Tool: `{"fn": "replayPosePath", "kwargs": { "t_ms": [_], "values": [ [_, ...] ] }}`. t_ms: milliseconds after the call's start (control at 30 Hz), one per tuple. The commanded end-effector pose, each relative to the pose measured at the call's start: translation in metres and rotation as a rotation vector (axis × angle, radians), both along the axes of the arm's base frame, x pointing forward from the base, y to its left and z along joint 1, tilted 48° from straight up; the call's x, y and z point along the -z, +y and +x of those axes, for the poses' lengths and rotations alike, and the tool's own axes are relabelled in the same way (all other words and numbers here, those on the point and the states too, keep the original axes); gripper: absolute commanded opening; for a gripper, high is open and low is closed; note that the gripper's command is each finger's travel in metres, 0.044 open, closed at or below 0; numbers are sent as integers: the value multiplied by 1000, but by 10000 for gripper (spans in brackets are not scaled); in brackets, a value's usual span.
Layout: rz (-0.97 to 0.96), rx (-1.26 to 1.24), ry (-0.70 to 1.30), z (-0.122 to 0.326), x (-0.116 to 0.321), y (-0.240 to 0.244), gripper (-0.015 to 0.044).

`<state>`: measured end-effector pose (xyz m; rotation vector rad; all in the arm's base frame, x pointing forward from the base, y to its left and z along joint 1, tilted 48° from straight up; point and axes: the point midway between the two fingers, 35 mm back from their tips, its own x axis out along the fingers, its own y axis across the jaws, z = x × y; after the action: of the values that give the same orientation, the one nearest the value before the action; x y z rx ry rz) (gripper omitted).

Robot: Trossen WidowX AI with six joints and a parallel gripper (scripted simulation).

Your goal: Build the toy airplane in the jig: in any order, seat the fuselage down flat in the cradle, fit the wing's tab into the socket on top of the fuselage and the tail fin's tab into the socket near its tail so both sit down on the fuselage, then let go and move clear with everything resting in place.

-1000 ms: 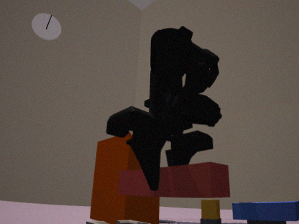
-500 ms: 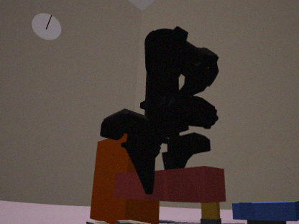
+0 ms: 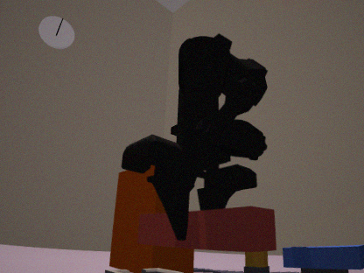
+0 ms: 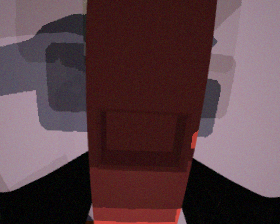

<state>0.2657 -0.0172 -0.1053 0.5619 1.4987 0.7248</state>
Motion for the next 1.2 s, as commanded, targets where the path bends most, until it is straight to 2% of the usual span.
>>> {"fn": "replayPosePath", "kwargs": {
  "t_ms": [0, 800, 967, 1133, 1167],
  "values": [
    [5, 1, 9, -2, 5, 6, 195],
    [7, 1, 9, -5, 24, 26, 195],
    [1, -3, 3, -4, 24, 24, 161],
    [1, -3, 3, -4, 24, 24, 30],
    [1, -3, 3, -4, 24, 24, 56]
  ]
}}
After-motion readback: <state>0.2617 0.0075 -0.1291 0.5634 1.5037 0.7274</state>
